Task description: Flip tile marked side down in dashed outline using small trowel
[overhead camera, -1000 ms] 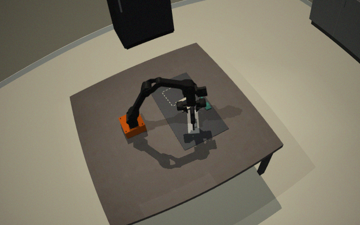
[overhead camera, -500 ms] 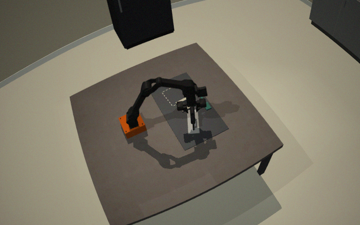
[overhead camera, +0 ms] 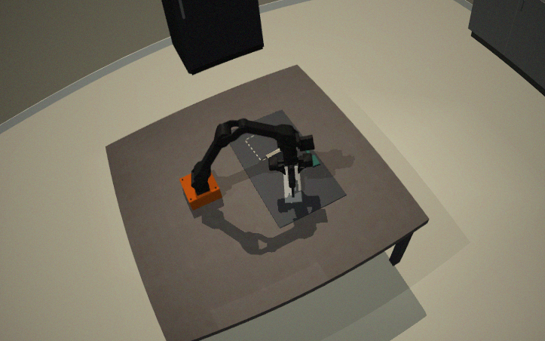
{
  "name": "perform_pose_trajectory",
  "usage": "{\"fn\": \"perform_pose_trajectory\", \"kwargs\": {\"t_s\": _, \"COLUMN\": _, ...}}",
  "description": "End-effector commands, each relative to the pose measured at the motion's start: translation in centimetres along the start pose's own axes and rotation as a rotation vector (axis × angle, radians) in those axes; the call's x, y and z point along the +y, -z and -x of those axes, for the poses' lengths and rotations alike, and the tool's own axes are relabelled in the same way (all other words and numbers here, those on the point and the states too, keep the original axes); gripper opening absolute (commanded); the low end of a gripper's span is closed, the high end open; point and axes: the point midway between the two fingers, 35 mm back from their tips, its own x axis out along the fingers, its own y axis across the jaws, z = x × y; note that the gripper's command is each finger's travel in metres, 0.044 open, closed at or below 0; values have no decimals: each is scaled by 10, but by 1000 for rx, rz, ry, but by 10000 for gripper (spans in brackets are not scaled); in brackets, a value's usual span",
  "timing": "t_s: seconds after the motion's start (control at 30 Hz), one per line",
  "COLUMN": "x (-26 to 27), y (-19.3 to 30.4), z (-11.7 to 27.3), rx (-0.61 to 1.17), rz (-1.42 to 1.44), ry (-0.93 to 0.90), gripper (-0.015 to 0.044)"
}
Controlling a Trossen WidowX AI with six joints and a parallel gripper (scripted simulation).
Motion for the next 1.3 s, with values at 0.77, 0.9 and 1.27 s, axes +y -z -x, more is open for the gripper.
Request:
{"fn": "perform_pose_trajectory", "kwargs": {"t_s": 0.77, "x": 1, "y": 0, "z": -13, "rx": 2, "rz": -20, "ry": -11, "gripper": 130}}
{"fn": "perform_pose_trajectory", "kwargs": {"t_s": 0.9, "x": 1, "y": 0, "z": -13, "rx": 2, "rz": -20, "ry": -11, "gripper": 130}}
{"fn": "perform_pose_trajectory", "kwargs": {"t_s": 1.27, "x": 1, "y": 0, "z": -13, "rx": 1, "rz": 171, "ry": -11, "gripper": 130}}
